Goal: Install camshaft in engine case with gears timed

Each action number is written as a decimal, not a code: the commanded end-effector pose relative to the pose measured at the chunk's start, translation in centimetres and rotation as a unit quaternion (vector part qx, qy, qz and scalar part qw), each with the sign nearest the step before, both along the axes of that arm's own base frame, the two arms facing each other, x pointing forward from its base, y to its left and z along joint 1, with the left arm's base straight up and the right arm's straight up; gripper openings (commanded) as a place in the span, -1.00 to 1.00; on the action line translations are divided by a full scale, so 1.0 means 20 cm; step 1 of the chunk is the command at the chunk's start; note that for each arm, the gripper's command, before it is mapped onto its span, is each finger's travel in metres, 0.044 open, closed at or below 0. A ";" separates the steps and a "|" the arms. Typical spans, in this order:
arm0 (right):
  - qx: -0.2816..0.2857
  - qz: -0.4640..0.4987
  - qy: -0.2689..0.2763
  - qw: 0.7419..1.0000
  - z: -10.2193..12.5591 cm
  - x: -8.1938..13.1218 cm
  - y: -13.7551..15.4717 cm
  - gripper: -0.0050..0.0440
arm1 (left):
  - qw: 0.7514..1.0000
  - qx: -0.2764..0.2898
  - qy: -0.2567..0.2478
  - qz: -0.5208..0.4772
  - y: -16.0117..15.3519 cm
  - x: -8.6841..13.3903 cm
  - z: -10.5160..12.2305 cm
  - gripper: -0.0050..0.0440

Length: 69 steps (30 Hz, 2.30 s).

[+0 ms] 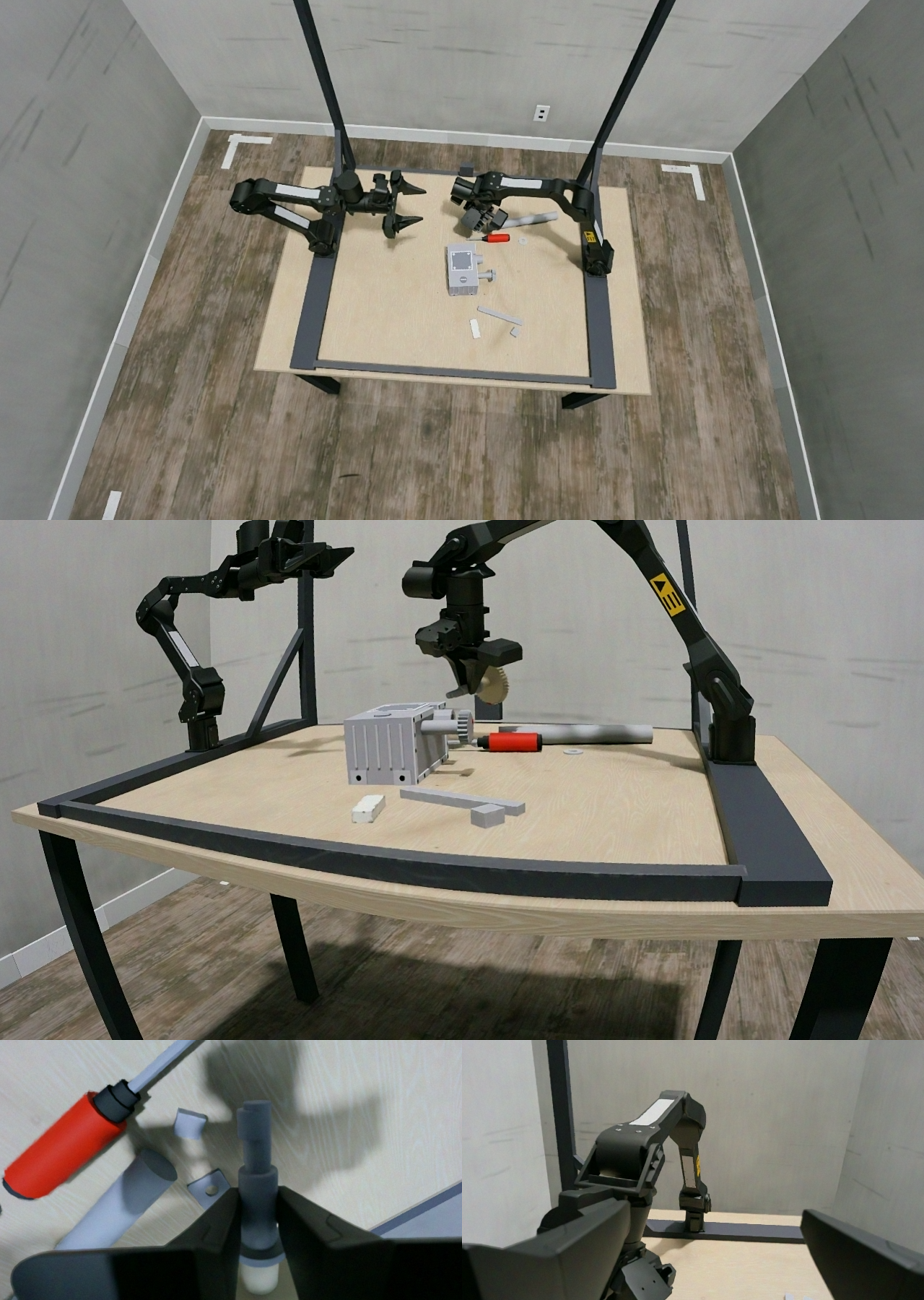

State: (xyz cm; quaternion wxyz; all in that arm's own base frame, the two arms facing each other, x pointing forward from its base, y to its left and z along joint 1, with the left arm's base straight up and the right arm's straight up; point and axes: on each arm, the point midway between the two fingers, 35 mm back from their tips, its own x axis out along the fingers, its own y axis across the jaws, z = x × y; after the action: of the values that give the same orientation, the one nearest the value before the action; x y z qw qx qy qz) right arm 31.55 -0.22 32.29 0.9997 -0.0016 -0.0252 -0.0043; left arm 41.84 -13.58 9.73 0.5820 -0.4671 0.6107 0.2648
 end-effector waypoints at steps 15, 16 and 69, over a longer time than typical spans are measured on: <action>-0.002 0.002 -0.020 1.000 0.08 -0.02 0.00 0.84 | 0.954 -0.095 0.112 0.260 -0.16 0.12 0.05 -1.00; -0.002 0.002 -0.020 1.000 0.08 -0.02 0.00 0.84 | 0.950 -0.098 0.117 0.271 -0.16 0.13 0.04 -1.00; -0.002 0.002 -0.020 1.000 0.08 -0.02 0.00 0.84 | 0.819 -0.147 0.253 0.493 -0.26 0.20 -0.14 -1.00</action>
State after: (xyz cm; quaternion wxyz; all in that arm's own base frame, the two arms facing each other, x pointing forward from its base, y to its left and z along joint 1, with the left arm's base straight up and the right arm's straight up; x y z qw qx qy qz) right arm 31.55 -0.22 32.29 0.9997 -0.0016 -0.0252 -0.0043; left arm 45.59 -18.88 6.67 0.1266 -0.6966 0.4566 0.5387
